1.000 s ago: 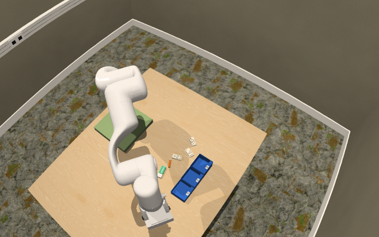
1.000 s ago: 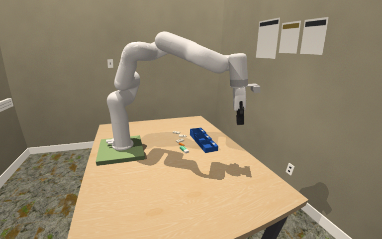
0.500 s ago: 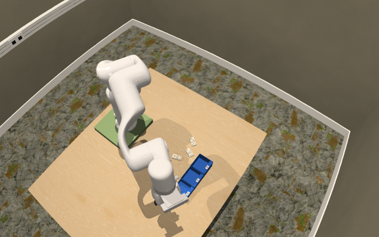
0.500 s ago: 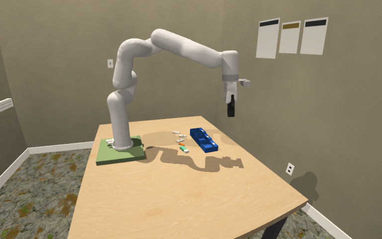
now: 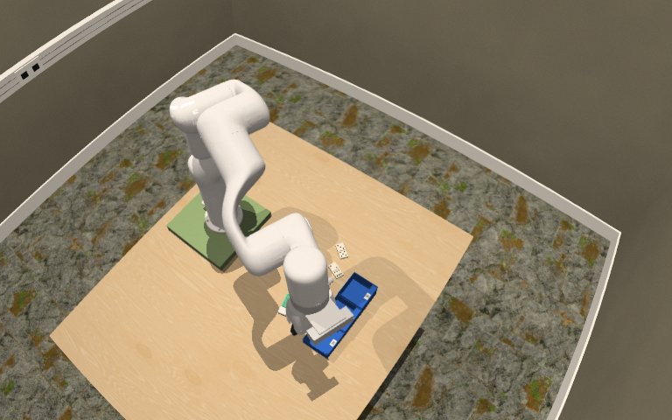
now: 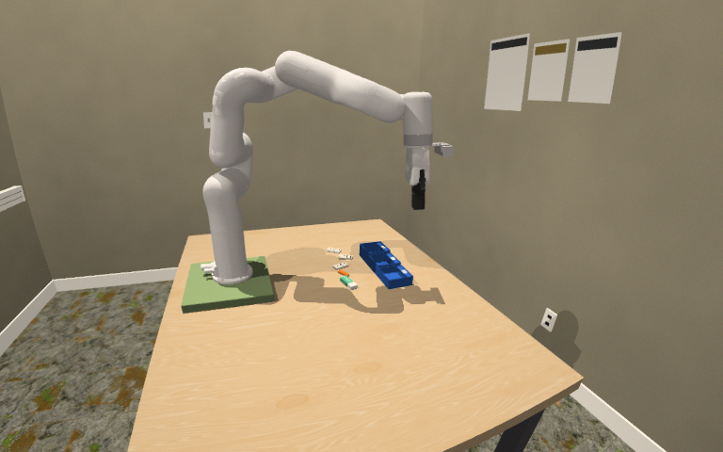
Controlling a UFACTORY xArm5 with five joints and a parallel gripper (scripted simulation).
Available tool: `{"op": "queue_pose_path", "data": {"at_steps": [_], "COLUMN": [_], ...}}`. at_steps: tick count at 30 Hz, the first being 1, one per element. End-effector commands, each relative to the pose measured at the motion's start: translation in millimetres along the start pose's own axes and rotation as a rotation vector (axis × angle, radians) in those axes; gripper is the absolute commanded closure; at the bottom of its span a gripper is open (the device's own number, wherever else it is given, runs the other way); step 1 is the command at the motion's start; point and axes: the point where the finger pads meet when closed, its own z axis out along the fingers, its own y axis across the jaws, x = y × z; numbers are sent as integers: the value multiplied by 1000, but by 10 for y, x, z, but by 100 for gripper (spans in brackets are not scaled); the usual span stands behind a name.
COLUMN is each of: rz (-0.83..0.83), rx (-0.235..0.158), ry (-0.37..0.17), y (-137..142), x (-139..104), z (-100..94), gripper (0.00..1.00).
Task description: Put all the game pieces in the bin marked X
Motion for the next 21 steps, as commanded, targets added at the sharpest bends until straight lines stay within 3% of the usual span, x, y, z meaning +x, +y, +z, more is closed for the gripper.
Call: {"op": "queue_pose_path", "data": {"at_steps": [1,6,10,15,21], "rz": [-58,-58,-122,-122,-185], "rx": [7,7,12,13,16], "ry": [-13,-13,-33,-33,-53], "y": [-250,-406,-649,-722,-998], "x": [-169,-287,-514,-582,-901], "z": [-61,-84,-114,-123,-147], "gripper": [91,91,91,91,91]}}
